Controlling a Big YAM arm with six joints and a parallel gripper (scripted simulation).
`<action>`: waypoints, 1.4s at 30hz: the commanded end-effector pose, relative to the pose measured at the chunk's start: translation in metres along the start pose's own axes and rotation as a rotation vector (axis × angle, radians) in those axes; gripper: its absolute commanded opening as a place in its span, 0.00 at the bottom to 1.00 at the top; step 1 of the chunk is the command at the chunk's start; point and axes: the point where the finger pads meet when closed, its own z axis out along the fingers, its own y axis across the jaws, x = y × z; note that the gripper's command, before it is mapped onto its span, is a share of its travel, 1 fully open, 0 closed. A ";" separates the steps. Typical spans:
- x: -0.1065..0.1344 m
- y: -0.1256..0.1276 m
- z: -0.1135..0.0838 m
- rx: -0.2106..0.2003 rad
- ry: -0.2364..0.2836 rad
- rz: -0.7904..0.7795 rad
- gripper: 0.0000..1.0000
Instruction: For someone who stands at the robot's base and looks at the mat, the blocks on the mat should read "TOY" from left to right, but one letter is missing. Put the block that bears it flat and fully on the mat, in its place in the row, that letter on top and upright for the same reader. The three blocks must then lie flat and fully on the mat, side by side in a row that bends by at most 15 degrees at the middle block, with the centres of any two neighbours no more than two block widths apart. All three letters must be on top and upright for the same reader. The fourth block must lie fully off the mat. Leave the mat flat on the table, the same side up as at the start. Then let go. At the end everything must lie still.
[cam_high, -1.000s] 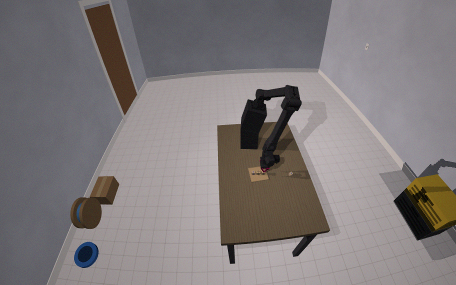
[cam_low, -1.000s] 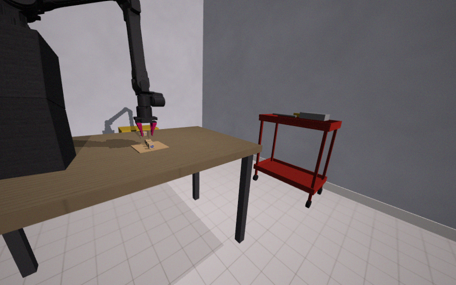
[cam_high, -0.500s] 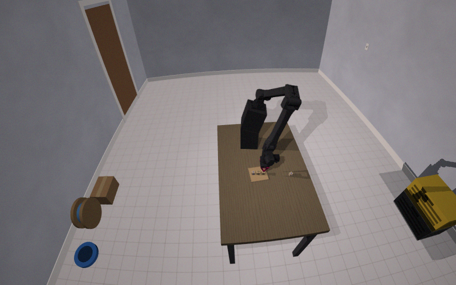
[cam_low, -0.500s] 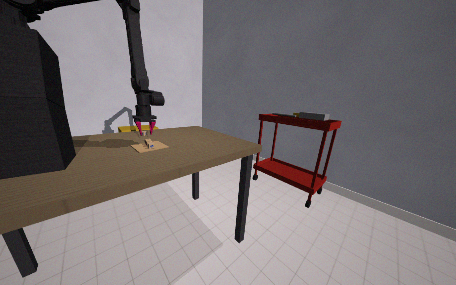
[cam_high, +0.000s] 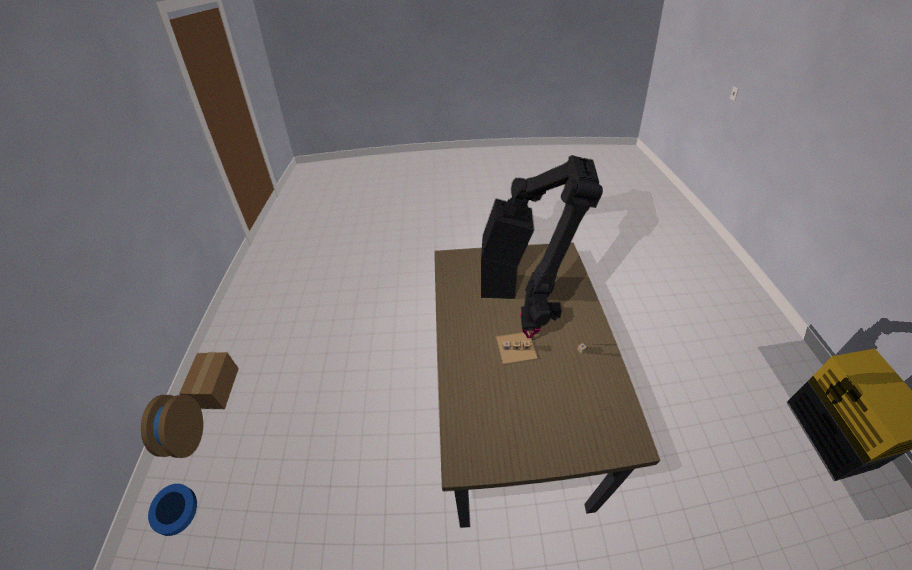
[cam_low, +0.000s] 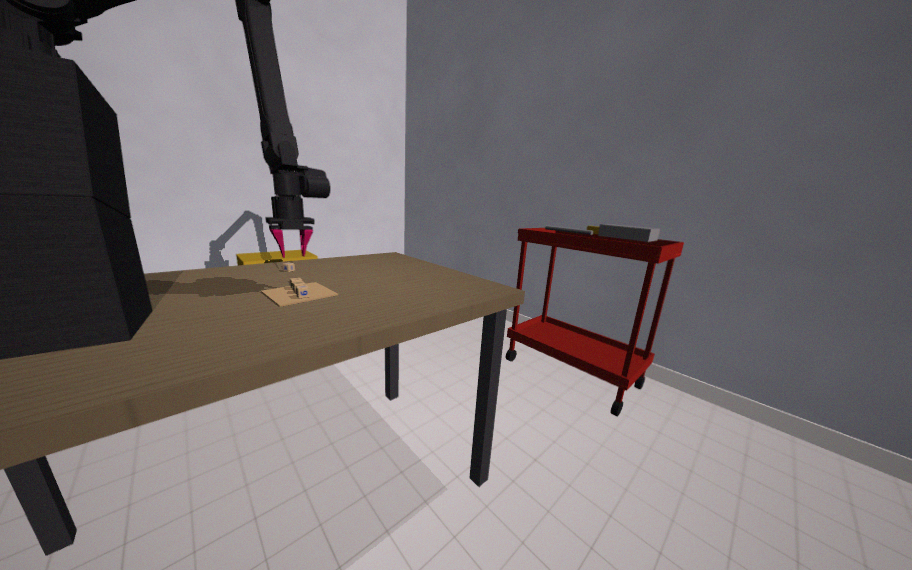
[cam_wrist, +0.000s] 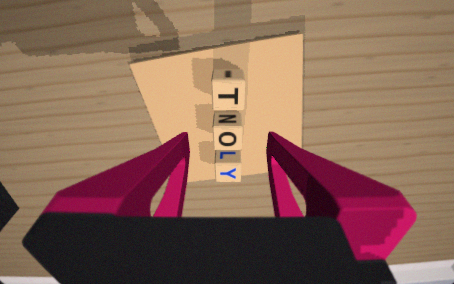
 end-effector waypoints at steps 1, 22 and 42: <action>-0.001 -0.007 -0.015 0.015 -0.007 -0.011 0.46; 0.001 -0.008 -0.020 0.018 -0.007 -0.005 1.00; 0.002 -0.006 -0.101 0.018 -0.007 -0.005 1.00</action>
